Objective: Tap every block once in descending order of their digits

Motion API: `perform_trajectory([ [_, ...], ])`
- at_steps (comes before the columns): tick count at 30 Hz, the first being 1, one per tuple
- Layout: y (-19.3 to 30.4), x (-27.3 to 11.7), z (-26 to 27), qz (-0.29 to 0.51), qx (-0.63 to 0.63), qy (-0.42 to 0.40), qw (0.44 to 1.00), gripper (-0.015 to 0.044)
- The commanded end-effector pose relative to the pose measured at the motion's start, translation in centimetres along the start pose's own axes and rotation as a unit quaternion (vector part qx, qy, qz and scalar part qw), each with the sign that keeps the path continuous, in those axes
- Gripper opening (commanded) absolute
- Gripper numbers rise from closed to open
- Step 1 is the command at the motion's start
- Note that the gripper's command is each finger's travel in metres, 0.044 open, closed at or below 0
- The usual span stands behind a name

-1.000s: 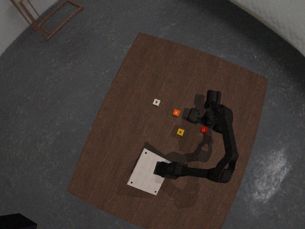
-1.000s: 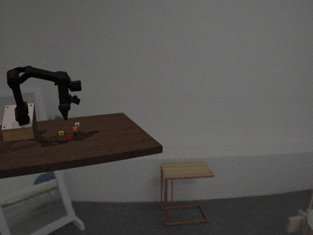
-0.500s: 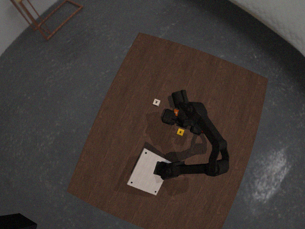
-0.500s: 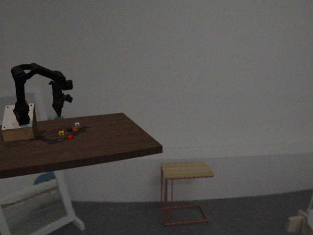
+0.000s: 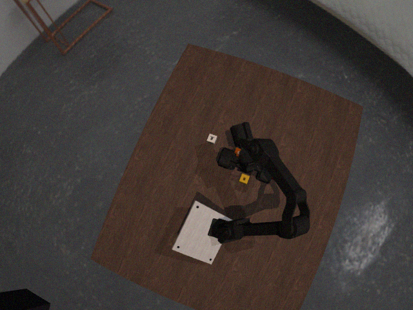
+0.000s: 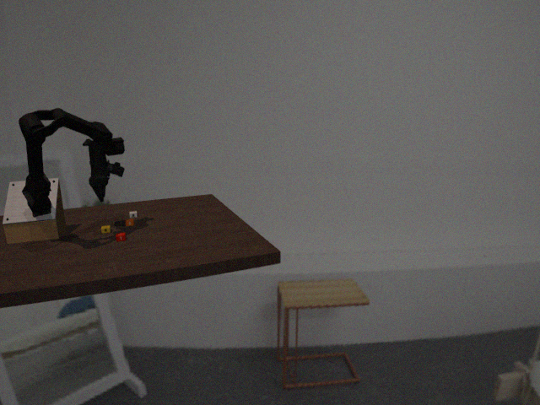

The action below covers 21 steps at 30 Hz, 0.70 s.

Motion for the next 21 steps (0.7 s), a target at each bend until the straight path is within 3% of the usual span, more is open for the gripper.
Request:
perform_trajectory([
  [1, 0.1, 0.1, 0.1, 0.002, 0.002, -0.002, 1.000, 0.0400],
  [8, -4.6, -1.1, 3.0, 0.000, 0.002, -0.004, 1.000, 0.0400],
  [21, -14.3, -0.3, 15.0, -0.003, 0.005, -0.007, 1.000, 0.0400],
])
Point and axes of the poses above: the point midway between the two fingers, 35 mm back from their tips, its own x axis out along the fingers, its own z axis across the jaws, y = z × x, the point moved 9 cm from there along -x, back along the fingers, and after that the axes turned 13 degrees about -x, right-handed, at the moved point
